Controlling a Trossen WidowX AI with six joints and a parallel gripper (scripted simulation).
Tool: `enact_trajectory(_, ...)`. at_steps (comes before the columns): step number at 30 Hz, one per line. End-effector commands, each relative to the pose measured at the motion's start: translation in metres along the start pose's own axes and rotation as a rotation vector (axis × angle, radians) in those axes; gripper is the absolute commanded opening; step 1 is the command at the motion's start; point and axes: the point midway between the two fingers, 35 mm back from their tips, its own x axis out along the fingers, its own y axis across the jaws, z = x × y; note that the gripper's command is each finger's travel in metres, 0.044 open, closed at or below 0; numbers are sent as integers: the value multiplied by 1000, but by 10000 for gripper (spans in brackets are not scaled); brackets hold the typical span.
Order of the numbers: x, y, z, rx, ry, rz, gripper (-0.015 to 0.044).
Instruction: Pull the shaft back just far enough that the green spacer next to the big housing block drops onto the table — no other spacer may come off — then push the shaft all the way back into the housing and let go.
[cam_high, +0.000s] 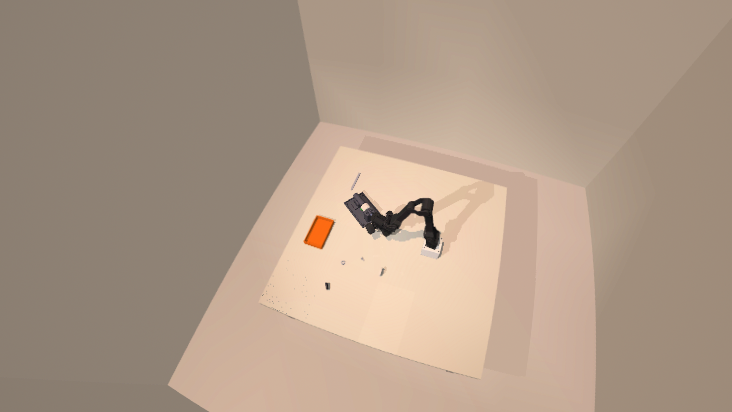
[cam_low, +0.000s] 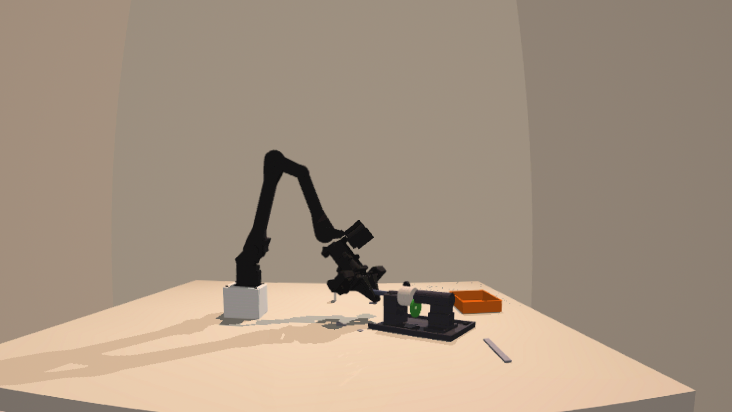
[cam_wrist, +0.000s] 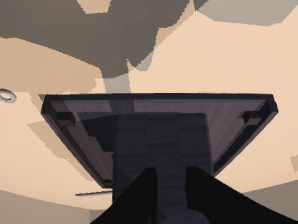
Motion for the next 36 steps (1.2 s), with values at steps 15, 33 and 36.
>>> enact_trajectory(15,-1,0,1,0,0,0,0)
enact_trajectory(33,1,0,-1,2,-3,1,0)
enact_trajectory(36,2,0,-2,2,-3,1,0)
